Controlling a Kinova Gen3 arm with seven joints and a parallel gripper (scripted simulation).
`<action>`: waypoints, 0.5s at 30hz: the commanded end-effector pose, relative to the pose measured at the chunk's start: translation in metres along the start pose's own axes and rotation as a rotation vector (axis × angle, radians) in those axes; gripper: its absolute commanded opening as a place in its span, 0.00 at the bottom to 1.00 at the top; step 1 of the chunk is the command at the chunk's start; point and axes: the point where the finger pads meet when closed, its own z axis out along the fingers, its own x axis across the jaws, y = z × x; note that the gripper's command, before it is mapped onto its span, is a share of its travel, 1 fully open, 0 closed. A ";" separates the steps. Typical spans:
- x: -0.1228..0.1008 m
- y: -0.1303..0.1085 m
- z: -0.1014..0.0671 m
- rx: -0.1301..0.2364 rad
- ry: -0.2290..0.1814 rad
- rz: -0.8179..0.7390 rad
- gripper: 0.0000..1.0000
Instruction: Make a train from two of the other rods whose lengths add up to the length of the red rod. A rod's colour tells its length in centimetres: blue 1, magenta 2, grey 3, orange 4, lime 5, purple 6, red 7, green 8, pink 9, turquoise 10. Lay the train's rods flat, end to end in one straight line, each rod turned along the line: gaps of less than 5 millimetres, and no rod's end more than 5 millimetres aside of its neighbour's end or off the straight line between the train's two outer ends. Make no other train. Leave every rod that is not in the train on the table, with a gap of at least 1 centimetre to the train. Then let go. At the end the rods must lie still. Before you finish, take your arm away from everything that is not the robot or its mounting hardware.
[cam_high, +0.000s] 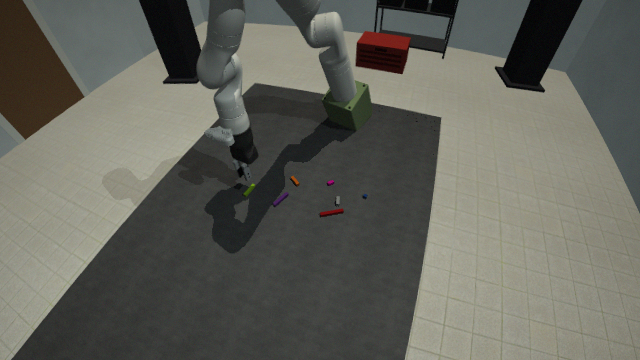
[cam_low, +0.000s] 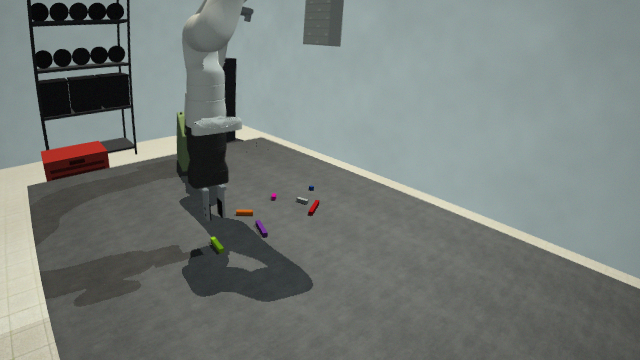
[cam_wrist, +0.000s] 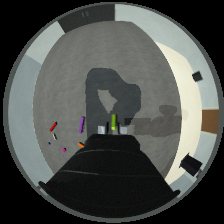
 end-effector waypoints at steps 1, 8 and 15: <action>0.000 0.000 0.000 0.001 0.000 0.000 0.54; 0.000 0.000 0.001 0.001 0.000 0.000 0.54; 0.000 0.000 0.004 0.001 0.000 0.000 0.54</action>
